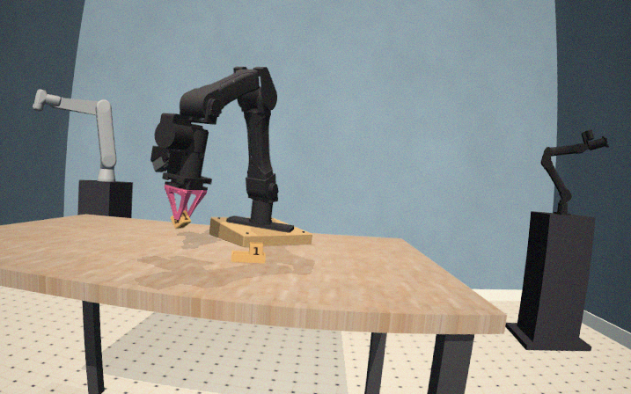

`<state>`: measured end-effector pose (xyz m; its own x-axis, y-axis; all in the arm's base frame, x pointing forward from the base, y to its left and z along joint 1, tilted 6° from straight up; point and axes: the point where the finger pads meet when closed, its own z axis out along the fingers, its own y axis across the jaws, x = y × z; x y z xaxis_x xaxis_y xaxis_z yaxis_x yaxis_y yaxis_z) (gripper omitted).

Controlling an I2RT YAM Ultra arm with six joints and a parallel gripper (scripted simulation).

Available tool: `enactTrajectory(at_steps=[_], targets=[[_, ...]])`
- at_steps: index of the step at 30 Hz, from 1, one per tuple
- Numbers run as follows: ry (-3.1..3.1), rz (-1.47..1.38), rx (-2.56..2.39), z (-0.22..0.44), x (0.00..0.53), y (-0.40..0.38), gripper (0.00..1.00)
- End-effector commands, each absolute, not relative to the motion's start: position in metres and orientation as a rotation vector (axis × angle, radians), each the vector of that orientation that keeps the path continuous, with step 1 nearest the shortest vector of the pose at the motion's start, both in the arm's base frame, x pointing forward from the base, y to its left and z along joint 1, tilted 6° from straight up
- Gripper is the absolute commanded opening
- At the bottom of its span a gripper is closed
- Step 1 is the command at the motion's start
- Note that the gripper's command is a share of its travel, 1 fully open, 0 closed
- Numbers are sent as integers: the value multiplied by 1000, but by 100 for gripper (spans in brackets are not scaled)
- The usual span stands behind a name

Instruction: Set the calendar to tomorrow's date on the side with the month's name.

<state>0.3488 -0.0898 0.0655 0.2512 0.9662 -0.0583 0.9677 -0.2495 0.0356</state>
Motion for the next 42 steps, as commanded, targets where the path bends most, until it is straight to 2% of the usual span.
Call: enactTrajectory(at_steps=[1, 10, 21, 27, 33, 42], targets=[[1916, 81, 2427, 77, 350, -88, 26], [1953, 206, 2463, 80, 350, -89, 26], [2039, 499, 2558, 72, 353, -92, 26], [2048, 541, 2566, 72, 353, -92, 26], [2096, 772, 2606, 71, 352, -93, 26], [2103, 913, 2573, 83, 354, -93, 26]])
